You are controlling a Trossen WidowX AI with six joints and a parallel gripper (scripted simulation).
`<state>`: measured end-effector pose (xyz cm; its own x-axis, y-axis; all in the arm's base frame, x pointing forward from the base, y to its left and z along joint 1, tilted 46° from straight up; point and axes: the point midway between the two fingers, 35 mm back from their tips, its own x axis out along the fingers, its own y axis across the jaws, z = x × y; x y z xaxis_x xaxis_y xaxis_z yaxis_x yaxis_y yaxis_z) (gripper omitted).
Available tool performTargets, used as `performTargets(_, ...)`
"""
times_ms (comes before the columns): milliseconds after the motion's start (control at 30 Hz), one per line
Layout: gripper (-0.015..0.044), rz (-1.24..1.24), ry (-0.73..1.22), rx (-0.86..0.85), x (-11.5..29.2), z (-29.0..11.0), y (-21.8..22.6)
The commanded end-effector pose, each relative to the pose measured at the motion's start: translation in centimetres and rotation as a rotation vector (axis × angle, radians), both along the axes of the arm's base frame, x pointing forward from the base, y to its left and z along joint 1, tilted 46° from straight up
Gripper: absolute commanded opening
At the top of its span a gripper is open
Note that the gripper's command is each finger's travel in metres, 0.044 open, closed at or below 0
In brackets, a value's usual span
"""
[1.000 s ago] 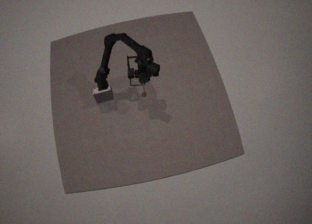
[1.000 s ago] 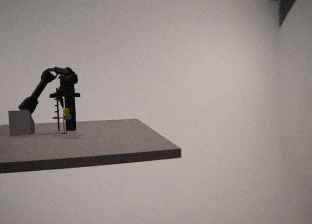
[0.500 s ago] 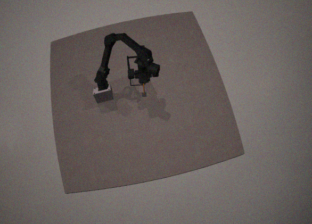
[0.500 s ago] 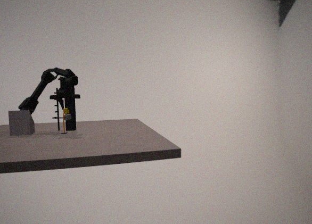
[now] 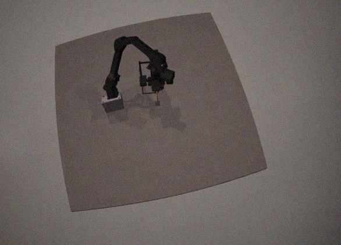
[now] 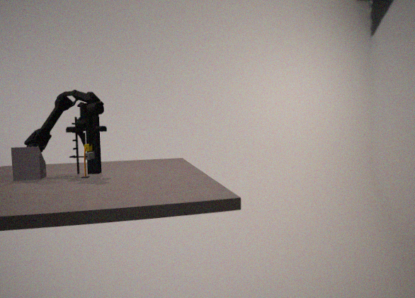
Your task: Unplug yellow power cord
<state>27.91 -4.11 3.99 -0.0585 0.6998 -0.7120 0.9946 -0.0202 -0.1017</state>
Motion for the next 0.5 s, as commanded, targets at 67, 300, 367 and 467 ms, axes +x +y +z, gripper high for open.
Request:
performTargets(67, 0.0000, 0.000, -0.004, 0.001, 0.1, 0.0, 0.0)
performTargets(300, 0.0000, -0.001, -0.003, 0.000, 0.1, -0.6, -0.7)
performTargets(367, 0.0000, -0.001, -0.003, 0.000, 0.1, -0.8, -0.9)
performTargets(467, 0.0000, -0.002, -0.003, 0.000, 0.1, -1.1, -1.3)
